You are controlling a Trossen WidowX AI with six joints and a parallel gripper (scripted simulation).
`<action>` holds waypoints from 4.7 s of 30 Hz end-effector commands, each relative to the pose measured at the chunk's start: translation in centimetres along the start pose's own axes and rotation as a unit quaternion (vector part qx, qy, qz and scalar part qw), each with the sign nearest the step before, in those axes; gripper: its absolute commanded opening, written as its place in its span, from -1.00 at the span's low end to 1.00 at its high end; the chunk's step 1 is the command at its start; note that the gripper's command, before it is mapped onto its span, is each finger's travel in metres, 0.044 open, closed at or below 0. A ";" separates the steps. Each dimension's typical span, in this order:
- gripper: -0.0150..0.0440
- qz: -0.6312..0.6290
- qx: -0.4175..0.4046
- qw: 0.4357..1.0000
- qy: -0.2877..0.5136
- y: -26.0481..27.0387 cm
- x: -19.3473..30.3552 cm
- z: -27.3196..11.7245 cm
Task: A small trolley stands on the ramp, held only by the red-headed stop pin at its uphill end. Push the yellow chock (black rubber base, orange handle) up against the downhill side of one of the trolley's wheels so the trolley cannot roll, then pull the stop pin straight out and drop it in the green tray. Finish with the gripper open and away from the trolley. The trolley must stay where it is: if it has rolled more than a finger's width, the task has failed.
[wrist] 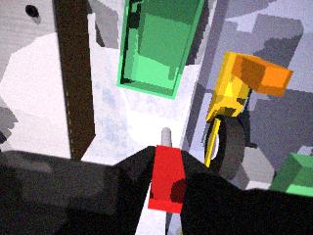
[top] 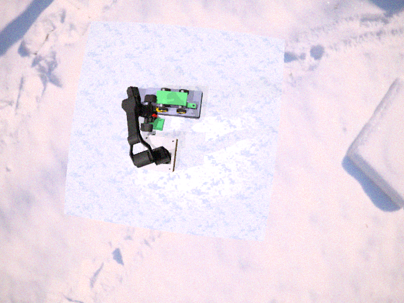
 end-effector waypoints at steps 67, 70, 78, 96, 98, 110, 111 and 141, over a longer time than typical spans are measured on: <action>-0.49 -0.650 0.075 0.747 -0.121 0.4 -2.1 -0.7; -0.49 -0.653 0.075 0.743 -0.122 0.8 -2.1 -0.4; -0.49 -0.668 0.077 0.729 -0.125 2.8 -2.2 1.2; -0.49 -0.656 0.128 0.718 -0.193 3.0 -4.1 4.6; -0.49 -0.656 0.128 0.718 -0.193 3.1 -4.5 5.0; -0.49 -0.656 0.128 0.718 -0.194 3.4 -6.3 6.8; -0.40 -0.656 0.128 0.718 -0.194 3.4 -6.3 6.8; 0.15 -0.656 0.128 0.718 -0.193 3.2 -4.7 7.9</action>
Point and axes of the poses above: the point midway between the two fingers, 35 mm back from their tips, its own z axis out along the fingers, its own y axis across the jaws, x = y × z, the point moved 3 cm from there along -z, back along the fingers, and after that the axes turned 11 degrees about z, right-handed, at the moved point
